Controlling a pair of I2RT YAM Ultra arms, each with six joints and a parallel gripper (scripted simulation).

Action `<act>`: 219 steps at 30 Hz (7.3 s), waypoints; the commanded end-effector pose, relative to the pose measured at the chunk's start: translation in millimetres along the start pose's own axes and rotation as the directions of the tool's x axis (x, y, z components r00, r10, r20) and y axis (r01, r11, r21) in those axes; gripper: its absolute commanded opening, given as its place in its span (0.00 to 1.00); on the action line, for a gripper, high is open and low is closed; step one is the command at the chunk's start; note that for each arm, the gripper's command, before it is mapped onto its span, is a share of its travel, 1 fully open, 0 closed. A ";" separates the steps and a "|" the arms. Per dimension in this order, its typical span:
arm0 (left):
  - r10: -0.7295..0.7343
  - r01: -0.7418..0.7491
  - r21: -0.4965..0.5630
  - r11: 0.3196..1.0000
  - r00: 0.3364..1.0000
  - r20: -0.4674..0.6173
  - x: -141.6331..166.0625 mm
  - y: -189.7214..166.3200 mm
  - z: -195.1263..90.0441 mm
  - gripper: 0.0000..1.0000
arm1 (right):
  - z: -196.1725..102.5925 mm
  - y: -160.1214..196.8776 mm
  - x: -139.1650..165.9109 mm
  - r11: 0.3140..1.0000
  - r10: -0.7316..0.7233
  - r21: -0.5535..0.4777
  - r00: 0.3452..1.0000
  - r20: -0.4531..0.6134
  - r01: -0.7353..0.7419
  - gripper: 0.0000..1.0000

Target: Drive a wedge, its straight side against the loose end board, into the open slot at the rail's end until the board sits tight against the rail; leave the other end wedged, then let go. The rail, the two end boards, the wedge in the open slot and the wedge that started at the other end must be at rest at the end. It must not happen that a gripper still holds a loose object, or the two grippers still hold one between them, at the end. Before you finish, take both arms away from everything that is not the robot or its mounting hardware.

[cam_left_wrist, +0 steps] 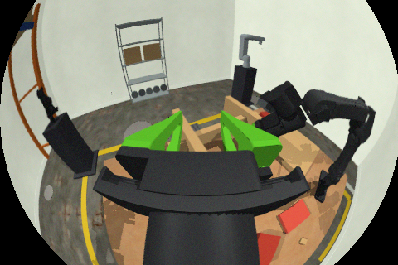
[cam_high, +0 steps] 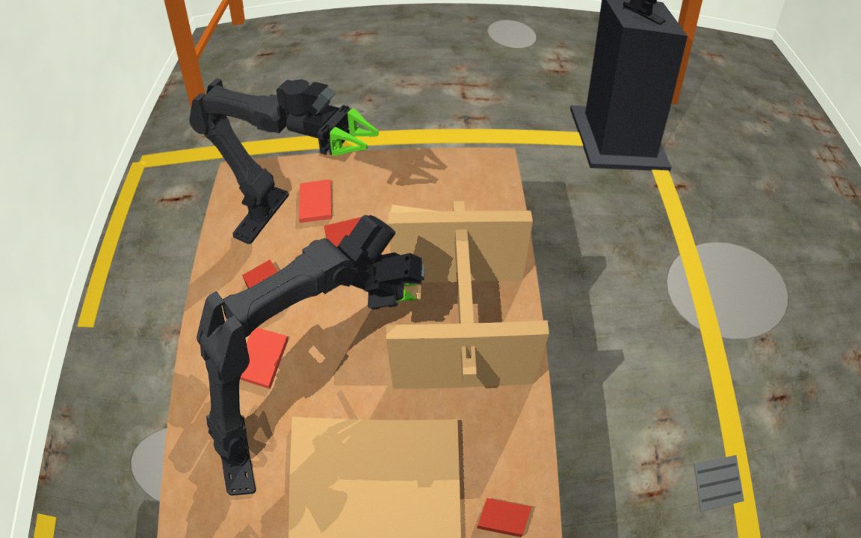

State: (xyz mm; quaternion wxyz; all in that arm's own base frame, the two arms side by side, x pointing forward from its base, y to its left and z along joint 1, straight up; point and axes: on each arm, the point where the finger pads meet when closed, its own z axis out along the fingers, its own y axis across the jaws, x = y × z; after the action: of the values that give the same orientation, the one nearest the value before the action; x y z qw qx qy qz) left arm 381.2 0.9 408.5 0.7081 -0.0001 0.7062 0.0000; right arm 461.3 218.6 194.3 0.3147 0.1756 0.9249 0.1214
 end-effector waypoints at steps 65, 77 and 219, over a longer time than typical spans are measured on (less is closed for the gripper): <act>-0.002 0.002 0.005 1.000 0.998 0.060 -25.5 -2.8 0.9 0.46 | -79.9 -84.3 -186.8 0.932 -0.357 0.259 0.525 0.772 0.253 0.01; -0.002 0.002 0.005 1.000 0.998 0.060 -25.5 -2.8 0.9 0.46 | -68.2 -85.1 -177.3 0.930 -0.361 0.255 0.533 0.765 0.263 0.01; -0.002 0.002 0.005 1.000 0.998 0.060 -25.5 -2.8 0.9 0.46 | -100.8 -73.8 -194.3 0.936 -0.344 0.244 0.506 0.791 0.255 0.39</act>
State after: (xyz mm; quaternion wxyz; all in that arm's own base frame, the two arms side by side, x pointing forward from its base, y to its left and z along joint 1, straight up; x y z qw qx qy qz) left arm 381.2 0.9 408.5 0.7081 -0.0001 0.7062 0.0000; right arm 532.8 59.4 331.4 0.7047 0.0614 0.7020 -0.0831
